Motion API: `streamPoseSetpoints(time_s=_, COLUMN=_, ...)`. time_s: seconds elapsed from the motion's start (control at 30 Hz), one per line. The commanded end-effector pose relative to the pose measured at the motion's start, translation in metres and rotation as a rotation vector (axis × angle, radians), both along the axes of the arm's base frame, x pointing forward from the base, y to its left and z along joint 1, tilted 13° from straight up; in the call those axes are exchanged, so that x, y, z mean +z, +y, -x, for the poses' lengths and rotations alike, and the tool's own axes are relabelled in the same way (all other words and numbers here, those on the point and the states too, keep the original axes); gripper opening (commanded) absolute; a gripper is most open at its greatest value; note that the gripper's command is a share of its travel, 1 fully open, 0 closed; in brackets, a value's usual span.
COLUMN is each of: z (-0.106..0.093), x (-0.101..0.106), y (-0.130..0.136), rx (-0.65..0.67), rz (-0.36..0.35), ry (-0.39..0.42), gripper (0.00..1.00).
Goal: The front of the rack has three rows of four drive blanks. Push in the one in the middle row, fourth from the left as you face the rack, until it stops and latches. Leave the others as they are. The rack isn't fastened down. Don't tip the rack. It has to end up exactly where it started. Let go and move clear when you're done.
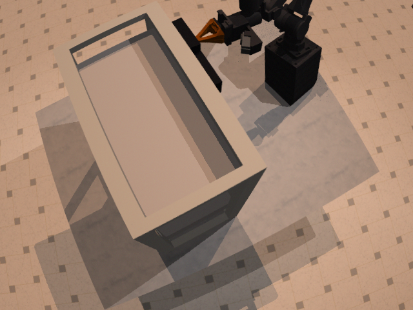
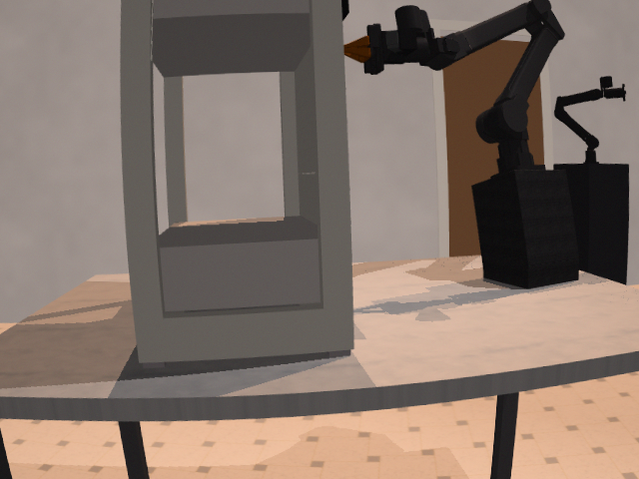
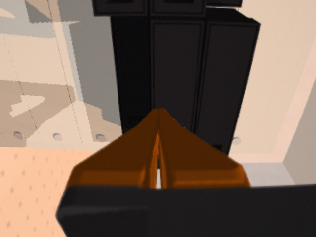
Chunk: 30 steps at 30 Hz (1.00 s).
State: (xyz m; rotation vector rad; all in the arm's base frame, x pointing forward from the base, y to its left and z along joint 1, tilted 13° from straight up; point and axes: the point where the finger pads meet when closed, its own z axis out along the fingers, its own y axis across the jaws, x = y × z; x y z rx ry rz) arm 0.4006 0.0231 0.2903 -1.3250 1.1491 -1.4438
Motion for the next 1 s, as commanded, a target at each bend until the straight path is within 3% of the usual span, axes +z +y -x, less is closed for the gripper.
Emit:
streamPoseSetpoints(time_s=0.0, z=-0.0135, x=0.0483, y=-0.0012, rx=-0.005, rz=-0.023, ry=-0.094, gripper=0.00)
streamPoseSetpoints(time_s=0.9, z=-0.0135, x=0.0446, y=-0.0018, rx=-0.007, rz=-0.018, ry=-0.067, gripper=0.00)
streamPoseSetpoints(time_s=0.97, z=-0.0118, x=0.0527, y=-0.0031, rx=-0.008, rz=-0.020, ry=-0.079, gripper=0.00)
